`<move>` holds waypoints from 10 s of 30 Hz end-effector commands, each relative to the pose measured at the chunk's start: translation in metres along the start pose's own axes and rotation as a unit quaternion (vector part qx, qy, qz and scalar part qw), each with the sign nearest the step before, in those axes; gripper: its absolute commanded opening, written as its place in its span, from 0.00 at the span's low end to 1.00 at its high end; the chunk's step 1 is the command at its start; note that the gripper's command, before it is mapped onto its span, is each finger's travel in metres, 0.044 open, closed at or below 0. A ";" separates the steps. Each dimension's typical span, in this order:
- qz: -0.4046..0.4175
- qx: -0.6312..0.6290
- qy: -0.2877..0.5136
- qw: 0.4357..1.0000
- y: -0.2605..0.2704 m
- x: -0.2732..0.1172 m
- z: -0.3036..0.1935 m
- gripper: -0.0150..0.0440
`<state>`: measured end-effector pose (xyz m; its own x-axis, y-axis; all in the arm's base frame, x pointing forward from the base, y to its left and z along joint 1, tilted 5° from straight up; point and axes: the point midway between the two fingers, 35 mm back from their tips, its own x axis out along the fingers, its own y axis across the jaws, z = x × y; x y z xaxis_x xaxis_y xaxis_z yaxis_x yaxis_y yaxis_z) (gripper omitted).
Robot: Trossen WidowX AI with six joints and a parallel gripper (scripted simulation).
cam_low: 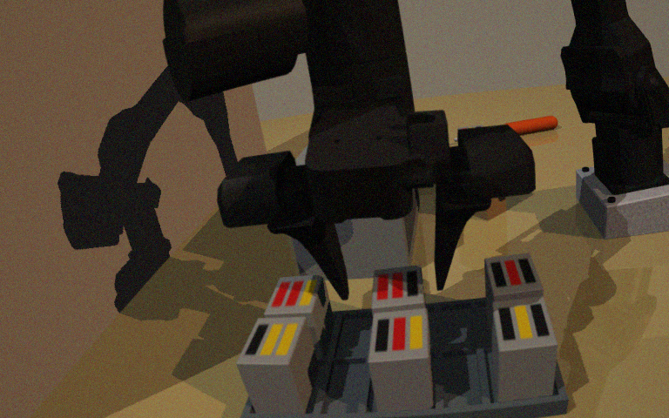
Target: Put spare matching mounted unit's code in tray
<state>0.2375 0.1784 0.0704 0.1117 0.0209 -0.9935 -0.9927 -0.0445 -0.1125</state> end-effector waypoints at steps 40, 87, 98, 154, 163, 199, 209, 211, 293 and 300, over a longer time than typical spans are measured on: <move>0.005 0.000 0.004 1.000 0.004 0.030 -0.002 0.46; 0.008 -0.004 0.007 1.000 0.006 -0.078 -0.001 0.25; 0.005 -0.003 0.005 1.000 0.011 -0.122 -0.003 0.25; 0.007 0.012 0.018 1.000 -0.101 -0.126 -0.241 0.25; 0.005 0.006 0.019 1.000 -0.097 -0.128 -0.293 0.25; 0.002 -0.004 0.021 1.000 -0.082 -0.118 -0.365 0.25; 0.002 -0.004 0.021 1.000 -0.083 -0.110 -0.366 0.25; 0.002 -0.004 0.021 1.000 -0.083 -0.109 -0.366 0.25; 0.002 -0.004 0.021 1.000 -0.087 -0.047 -0.372 0.25; 0.002 -0.004 0.021 1.000 -0.087 -0.041 -0.372 0.25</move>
<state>0.3365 -0.1911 0.1192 0.1127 -0.0278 -0.9932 -0.9923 -0.0556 -0.1111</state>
